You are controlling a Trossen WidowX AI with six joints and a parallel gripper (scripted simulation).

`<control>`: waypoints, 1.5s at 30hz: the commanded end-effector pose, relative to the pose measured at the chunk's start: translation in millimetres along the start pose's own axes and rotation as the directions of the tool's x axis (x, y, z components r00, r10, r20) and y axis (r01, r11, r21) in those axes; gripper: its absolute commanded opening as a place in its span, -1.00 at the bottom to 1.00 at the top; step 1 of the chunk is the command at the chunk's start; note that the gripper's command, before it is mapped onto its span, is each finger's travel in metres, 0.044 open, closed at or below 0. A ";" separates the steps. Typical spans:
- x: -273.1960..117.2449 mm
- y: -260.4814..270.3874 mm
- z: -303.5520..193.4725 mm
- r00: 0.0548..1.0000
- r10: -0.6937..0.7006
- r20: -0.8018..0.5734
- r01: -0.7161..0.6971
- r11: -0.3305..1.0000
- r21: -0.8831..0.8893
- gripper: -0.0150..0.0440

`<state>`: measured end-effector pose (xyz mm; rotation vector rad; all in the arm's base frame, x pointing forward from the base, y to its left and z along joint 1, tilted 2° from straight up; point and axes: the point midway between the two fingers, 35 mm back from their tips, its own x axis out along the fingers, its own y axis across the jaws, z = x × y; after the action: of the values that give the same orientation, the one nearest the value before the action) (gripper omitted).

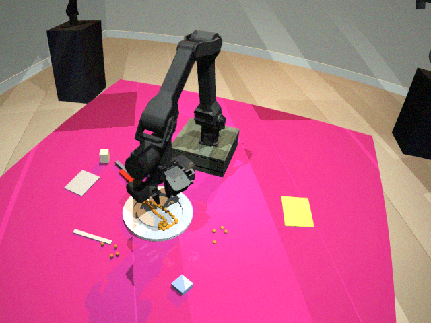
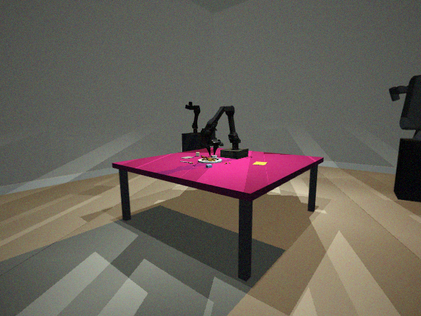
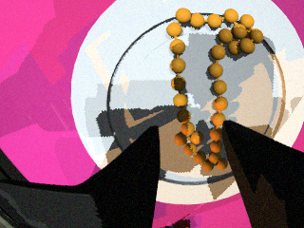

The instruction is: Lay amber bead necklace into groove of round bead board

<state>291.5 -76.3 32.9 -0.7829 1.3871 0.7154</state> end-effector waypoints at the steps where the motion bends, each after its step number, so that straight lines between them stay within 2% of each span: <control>1: -2.0 2.6 4.4 1.000 -0.003 -0.005 0.002 0.994 -0.108 -0.08; 38: 38.2 2.7 4.1 1.000 -0.003 -0.005 0.002 0.994 -0.108 -0.08; 42: 35.9 2.8 4.7 1.000 0.000 -0.001 0.000 0.995 -0.101 -0.44; 45: 35.9 2.8 4.7 1.000 0.000 -0.001 0.000 0.995 -0.101 -0.49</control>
<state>294.0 -71.4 -3.3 -0.8630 1.3599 0.7906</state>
